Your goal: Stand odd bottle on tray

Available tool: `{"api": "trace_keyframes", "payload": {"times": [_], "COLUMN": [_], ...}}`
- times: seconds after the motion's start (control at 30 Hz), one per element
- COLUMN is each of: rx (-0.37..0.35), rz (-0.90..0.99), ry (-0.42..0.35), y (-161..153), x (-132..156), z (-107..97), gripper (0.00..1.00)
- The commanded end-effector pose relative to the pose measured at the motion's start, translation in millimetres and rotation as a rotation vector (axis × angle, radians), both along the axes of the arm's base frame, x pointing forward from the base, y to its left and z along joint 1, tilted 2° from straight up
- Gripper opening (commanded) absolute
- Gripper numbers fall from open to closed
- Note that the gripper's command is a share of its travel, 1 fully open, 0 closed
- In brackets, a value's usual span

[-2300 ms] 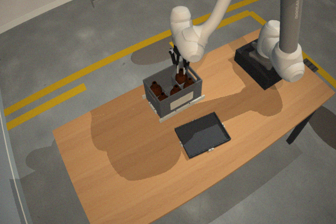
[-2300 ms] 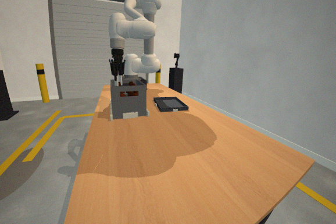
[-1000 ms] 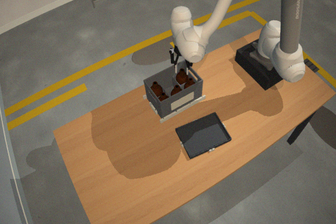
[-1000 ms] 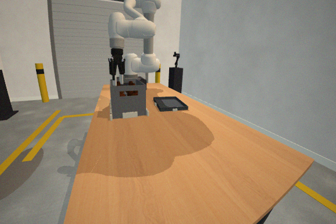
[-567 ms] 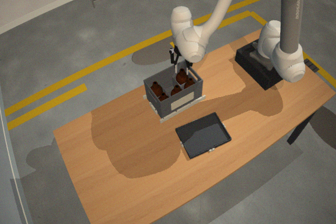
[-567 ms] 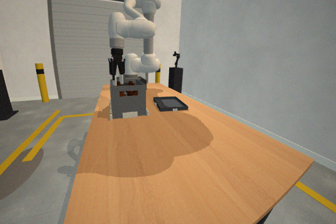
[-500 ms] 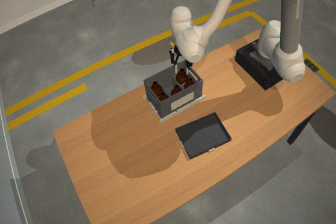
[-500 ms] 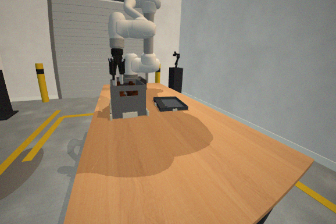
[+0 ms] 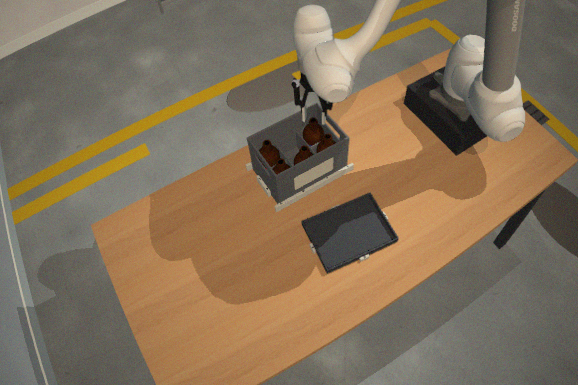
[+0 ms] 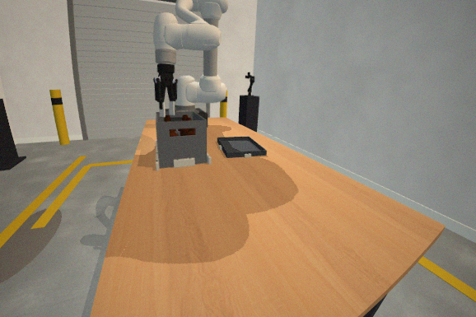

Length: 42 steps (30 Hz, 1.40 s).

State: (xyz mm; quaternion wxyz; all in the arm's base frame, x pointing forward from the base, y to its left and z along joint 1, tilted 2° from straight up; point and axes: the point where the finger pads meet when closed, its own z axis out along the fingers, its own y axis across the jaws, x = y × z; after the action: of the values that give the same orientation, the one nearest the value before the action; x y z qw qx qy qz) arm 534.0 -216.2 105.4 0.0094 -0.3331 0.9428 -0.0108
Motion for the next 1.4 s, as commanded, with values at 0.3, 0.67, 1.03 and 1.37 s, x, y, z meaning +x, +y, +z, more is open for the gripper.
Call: {"api": "trace_keyframes", "payload": {"times": [0.3, 0.67, 1.03, 1.37], "rx": [0.001, 0.001, 0.001, 0.001], "rz": [0.003, 0.003, 0.003, 0.003], "ry": [-0.003, -0.003, -0.003, -0.003], "y": [-1.4, -1.1, -1.1, -1.1], "x": [-0.2, -0.8, -0.9, -0.9], "z": [43.1, 62.6, 65.3, 65.3], "gripper": [0.38, 0.38, 0.0, 0.0]}}
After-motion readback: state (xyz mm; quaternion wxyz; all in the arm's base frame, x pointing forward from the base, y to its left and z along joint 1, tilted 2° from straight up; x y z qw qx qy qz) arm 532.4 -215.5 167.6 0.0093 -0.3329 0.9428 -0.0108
